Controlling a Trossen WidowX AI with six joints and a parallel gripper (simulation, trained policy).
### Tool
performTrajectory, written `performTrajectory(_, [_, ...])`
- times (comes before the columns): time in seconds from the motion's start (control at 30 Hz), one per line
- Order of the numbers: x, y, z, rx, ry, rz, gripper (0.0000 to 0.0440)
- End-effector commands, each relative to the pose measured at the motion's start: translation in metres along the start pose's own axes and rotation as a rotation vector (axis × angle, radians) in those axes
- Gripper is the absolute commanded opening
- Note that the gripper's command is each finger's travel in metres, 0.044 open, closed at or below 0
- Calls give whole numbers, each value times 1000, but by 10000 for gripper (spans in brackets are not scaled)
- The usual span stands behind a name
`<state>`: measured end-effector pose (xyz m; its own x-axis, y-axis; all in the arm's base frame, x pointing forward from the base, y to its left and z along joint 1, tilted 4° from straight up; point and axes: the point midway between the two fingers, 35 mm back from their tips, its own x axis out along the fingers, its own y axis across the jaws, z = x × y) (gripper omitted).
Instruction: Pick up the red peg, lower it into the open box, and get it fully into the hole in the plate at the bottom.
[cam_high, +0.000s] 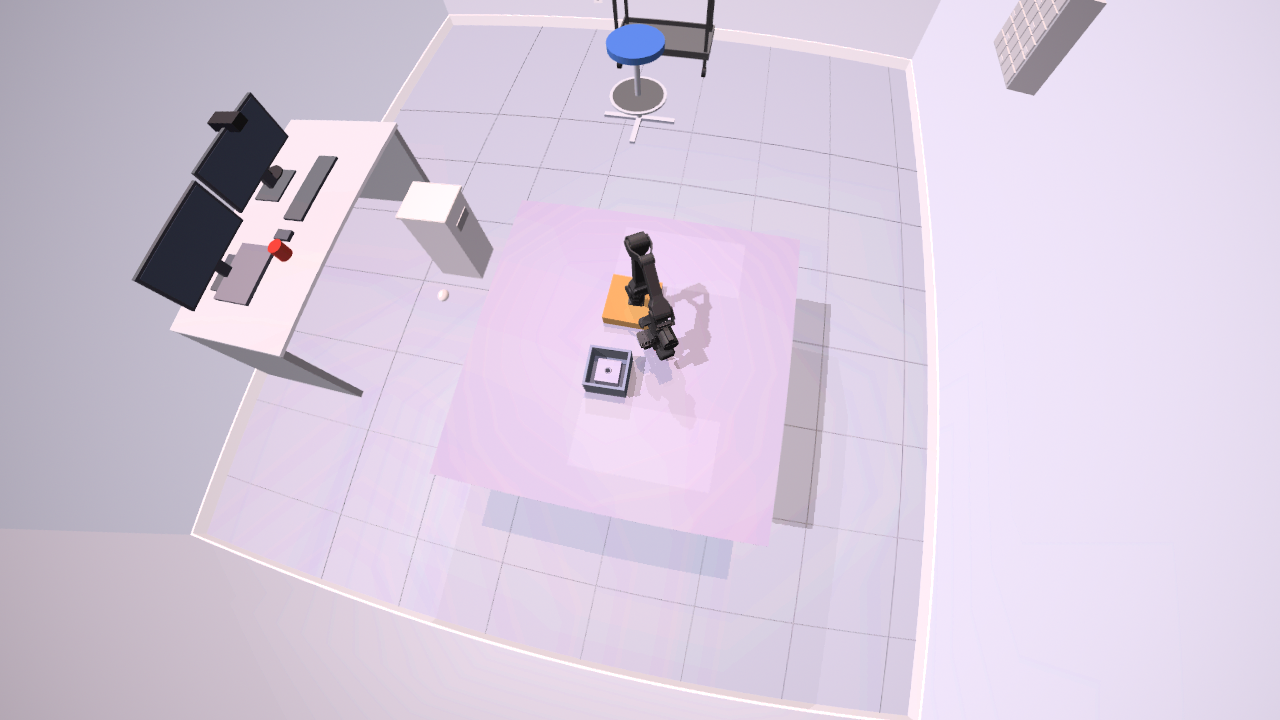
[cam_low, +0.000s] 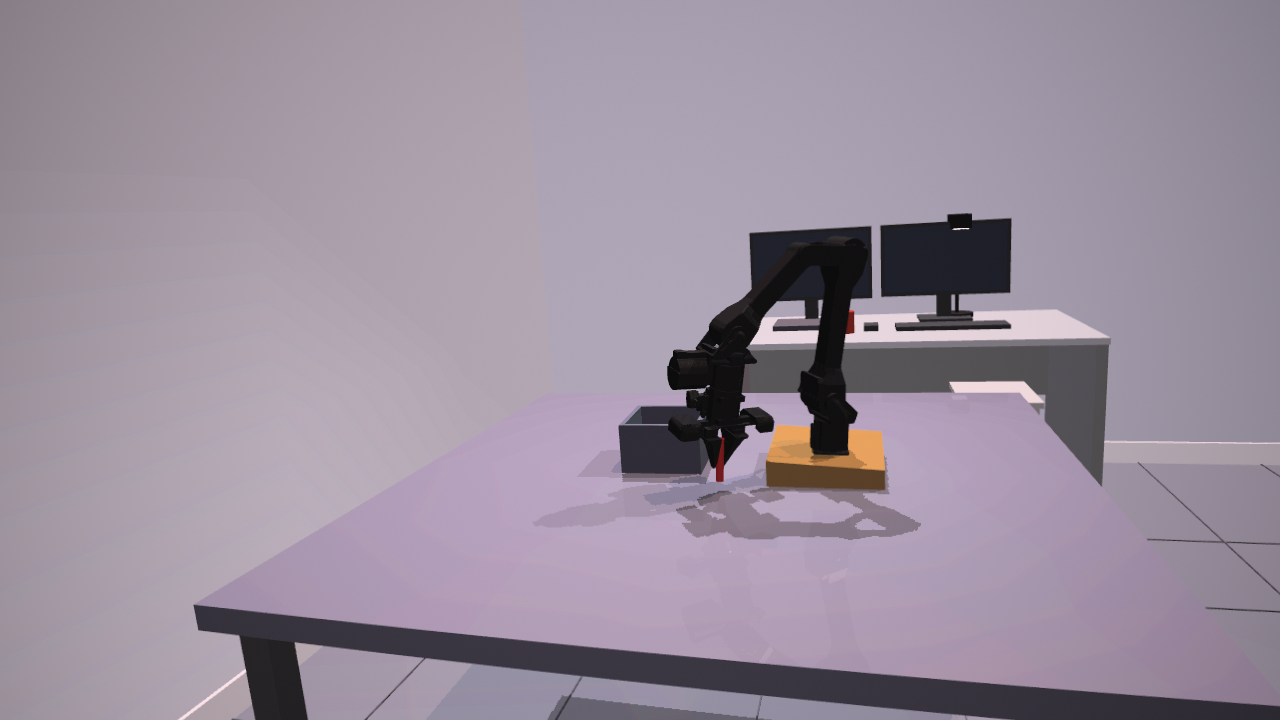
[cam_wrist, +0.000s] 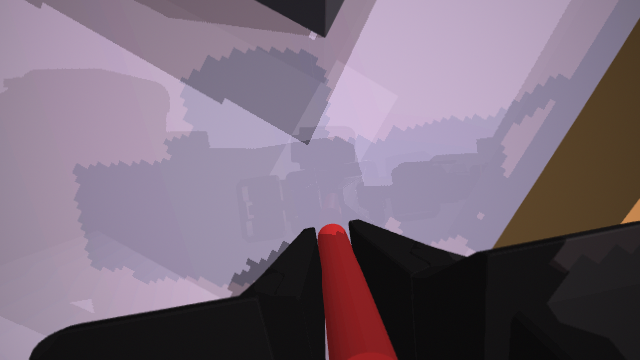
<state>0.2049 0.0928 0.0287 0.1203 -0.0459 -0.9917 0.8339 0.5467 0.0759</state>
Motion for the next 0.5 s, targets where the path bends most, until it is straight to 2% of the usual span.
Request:
performTrajectory(0.0, [-10,5,11,-27,-43,11,0])
performTrajectory(0.47, [-52,21,60,-69,-162,30,0])
